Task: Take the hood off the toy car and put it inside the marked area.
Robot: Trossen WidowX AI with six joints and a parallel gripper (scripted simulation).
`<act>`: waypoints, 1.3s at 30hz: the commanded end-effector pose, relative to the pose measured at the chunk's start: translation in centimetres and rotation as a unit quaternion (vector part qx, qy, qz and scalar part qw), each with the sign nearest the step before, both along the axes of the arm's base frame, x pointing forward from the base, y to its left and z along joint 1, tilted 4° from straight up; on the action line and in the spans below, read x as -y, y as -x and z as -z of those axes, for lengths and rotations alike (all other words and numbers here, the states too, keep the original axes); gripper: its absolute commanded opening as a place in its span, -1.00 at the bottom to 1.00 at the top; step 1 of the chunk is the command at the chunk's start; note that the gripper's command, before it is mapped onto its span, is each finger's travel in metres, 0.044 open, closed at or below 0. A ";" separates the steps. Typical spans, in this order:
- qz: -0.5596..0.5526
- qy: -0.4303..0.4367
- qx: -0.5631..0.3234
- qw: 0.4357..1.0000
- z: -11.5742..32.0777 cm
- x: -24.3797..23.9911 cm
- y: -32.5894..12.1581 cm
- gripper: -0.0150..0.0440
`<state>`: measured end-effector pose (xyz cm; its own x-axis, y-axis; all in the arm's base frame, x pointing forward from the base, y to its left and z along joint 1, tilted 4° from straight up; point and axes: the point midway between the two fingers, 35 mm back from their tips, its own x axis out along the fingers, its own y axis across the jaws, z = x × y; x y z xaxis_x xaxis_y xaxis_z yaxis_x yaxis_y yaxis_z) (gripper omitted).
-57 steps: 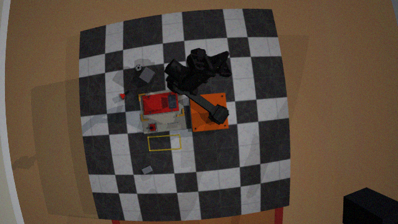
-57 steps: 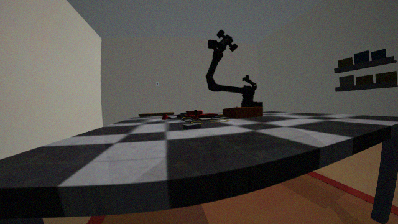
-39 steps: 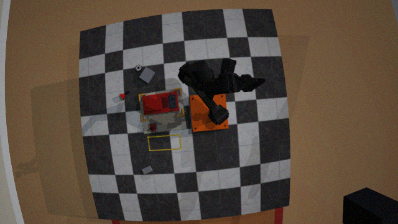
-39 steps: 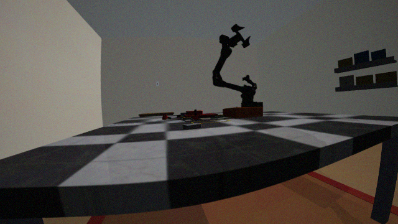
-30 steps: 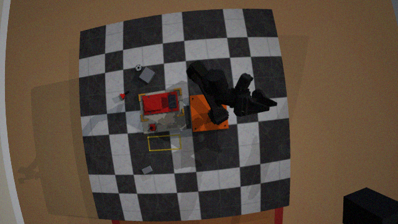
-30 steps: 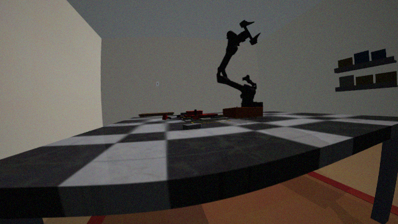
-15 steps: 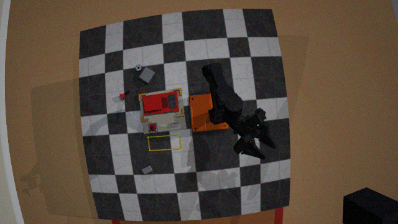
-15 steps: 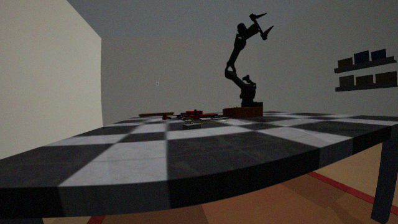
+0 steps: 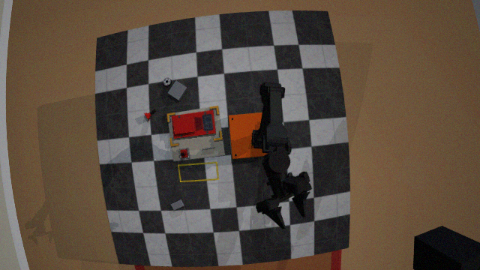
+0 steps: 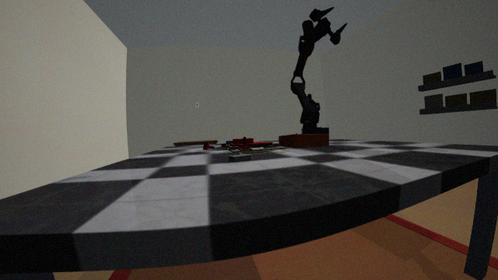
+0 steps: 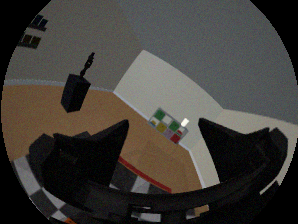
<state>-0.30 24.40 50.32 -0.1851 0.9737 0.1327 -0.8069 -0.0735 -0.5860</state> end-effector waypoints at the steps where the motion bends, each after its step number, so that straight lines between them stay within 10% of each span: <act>1: 0.055 0.037 -0.025 0.998 1.7 -1.7 -3.1 1.00; 19: 0.289 0.182 -0.133 0.930 10.3 -3.8 -18.3 1.00; 39: 0.494 0.315 -0.283 0.760 21.5 5.1 -32.4 1.00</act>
